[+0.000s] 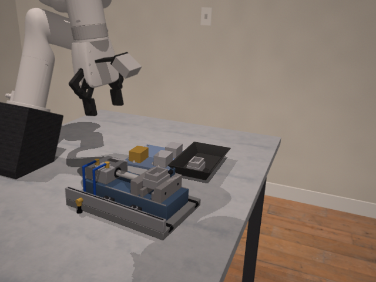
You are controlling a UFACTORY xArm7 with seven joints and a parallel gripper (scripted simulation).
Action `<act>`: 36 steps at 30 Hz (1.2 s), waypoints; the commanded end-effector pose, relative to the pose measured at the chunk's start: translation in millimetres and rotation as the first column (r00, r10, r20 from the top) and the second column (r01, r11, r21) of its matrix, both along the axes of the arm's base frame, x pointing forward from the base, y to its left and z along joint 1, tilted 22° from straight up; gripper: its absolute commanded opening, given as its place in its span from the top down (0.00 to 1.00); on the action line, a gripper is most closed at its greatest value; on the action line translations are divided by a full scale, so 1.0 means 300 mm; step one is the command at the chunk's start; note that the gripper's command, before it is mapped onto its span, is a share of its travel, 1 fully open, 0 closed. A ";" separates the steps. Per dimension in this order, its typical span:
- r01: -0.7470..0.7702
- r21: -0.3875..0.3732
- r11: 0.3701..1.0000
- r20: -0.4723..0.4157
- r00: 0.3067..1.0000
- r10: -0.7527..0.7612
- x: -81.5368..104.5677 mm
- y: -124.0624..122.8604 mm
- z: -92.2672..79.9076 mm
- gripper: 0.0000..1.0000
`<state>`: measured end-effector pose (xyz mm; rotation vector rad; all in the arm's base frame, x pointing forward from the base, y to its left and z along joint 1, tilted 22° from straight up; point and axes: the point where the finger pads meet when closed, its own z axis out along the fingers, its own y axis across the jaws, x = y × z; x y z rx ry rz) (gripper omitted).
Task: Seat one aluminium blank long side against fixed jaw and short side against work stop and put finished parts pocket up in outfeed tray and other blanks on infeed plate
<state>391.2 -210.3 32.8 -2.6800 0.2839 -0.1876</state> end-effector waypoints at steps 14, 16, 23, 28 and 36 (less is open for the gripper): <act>-0.036 0.014 0.999 -0.048 0.998 0.037 0.136 0.558 0.139 0.00; -0.042 0.013 0.999 -0.057 0.997 0.042 0.134 0.633 0.153 0.00; -0.059 0.005 0.998 -0.084 0.995 0.059 0.100 0.846 0.187 0.00; -0.073 -0.011 0.997 -0.108 0.992 0.072 0.039 1.026 0.209 0.00; -0.086 -0.034 0.996 -0.131 0.988 0.081 -0.045 1.184 0.222 0.00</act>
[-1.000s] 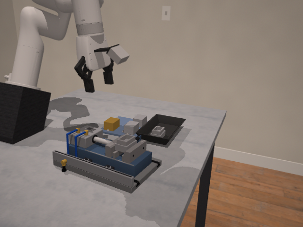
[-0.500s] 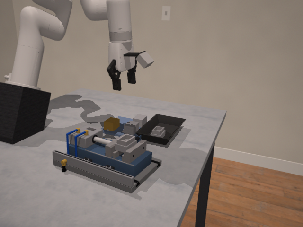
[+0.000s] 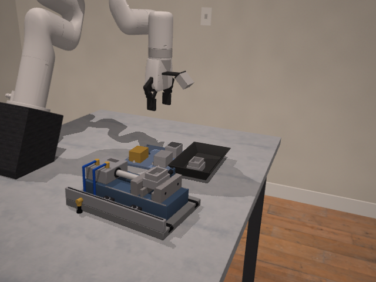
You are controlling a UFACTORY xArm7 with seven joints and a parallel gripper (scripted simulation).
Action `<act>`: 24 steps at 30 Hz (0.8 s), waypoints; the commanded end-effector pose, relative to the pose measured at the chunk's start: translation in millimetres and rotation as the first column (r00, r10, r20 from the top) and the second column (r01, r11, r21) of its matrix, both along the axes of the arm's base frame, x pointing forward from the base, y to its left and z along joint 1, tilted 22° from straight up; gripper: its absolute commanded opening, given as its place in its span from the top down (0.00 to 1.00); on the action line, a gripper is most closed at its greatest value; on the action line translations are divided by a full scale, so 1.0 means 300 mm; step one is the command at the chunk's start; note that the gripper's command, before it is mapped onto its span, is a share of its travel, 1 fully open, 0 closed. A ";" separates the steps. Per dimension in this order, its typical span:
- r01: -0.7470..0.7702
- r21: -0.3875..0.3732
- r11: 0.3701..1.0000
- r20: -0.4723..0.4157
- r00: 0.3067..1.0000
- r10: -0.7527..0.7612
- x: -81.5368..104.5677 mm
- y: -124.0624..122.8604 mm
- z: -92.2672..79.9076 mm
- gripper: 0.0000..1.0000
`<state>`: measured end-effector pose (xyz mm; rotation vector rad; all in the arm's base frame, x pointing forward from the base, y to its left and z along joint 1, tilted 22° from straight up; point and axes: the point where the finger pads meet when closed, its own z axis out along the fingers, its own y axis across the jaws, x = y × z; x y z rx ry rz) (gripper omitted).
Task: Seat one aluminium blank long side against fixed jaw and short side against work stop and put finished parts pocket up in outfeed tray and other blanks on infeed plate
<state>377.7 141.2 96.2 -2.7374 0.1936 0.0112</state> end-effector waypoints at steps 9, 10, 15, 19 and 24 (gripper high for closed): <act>0.011 -0.006 1.000 0.001 1.000 -0.011 -0.001 0.014 0.011 1.00; 0.011 -0.006 1.000 0.001 1.000 -0.011 -0.001 0.014 0.011 1.00; 0.011 -0.006 1.000 0.001 1.000 -0.011 -0.001 0.014 0.011 1.00; 0.011 -0.006 1.000 0.001 1.000 -0.011 -0.001 0.014 0.011 1.00; 0.011 -0.006 1.000 0.001 1.000 -0.011 -0.001 0.014 0.011 1.00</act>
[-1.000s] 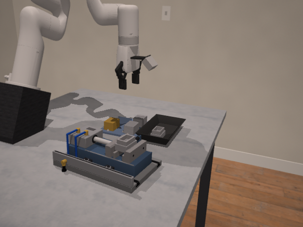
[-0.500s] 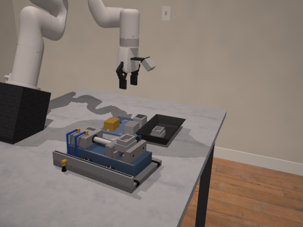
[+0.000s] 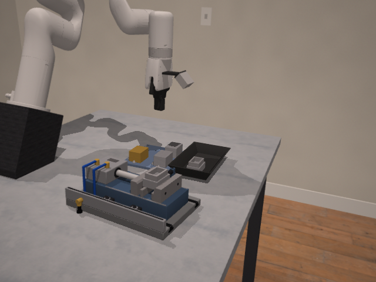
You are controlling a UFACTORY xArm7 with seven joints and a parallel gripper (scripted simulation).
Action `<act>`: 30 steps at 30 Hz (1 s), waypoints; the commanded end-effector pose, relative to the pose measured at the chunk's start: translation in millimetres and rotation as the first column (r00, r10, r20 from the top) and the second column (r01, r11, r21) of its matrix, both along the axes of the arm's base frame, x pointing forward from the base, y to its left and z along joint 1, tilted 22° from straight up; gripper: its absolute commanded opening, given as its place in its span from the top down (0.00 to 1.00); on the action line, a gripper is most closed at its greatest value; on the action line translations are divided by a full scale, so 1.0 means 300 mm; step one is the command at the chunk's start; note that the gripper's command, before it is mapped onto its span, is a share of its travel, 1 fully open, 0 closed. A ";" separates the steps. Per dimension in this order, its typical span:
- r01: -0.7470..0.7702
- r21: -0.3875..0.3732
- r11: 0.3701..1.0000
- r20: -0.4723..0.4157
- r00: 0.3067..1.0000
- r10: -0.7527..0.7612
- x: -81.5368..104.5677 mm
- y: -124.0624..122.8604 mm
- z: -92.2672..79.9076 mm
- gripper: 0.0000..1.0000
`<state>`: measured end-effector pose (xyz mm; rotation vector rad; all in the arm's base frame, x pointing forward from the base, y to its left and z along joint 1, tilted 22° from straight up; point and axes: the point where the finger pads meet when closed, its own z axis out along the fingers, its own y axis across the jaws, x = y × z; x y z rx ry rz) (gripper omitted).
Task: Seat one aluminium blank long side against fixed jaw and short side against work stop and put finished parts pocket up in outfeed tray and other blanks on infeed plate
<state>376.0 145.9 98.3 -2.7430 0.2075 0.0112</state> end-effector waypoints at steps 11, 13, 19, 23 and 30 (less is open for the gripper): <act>0.002 0.000 1.000 0.003 1.000 -0.002 0.005 -0.001 0.004 1.00; 0.002 0.000 1.000 0.003 1.000 -0.002 0.005 -0.001 0.004 1.00; 0.002 0.000 1.000 0.003 1.000 -0.002 0.005 -0.001 0.004 1.00; 0.002 0.000 1.000 0.003 1.000 -0.002 0.005 -0.001 0.002 1.00; 0.002 0.000 1.000 0.003 1.000 -0.002 0.005 0.003 -0.006 1.00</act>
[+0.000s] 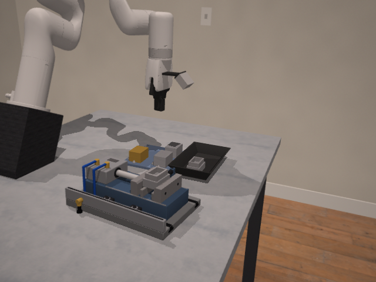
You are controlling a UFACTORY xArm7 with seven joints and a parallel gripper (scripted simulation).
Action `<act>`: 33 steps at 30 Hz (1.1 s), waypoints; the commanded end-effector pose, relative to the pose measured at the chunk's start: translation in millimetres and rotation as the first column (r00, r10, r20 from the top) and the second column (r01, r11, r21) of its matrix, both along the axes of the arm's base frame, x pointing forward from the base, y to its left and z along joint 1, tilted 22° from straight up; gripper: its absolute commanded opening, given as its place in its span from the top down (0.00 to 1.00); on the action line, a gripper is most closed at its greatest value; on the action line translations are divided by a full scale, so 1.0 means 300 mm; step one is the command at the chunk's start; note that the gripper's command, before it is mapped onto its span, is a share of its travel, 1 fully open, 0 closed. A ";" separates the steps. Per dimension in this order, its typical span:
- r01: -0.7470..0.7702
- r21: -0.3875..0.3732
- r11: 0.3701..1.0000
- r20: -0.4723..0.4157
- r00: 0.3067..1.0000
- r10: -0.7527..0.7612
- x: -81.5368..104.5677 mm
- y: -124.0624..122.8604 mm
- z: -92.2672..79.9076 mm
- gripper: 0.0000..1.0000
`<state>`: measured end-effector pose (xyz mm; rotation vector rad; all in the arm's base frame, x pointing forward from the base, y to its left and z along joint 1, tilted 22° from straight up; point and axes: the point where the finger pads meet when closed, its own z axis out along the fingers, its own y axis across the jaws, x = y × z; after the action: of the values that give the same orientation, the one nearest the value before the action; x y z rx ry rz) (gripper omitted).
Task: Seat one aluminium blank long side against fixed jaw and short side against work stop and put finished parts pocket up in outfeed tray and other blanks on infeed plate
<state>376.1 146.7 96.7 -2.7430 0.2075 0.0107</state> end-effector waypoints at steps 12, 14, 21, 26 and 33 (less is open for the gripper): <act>0.002 0.000 1.000 0.003 1.000 -0.002 0.006 0.019 -0.047 1.00; 0.002 0.000 1.000 0.003 1.000 -0.002 0.006 0.022 -0.053 1.00; 0.002 0.000 1.000 0.003 1.000 -0.002 0.008 0.040 -0.097 1.00; 0.002 0.000 1.000 0.003 1.000 -0.002 0.009 0.054 -0.130 1.00; 0.002 0.000 1.000 0.003 1.000 -0.002 0.010 0.066 -0.159 1.00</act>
<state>377.8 165.4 51.6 -2.7430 0.2075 0.0100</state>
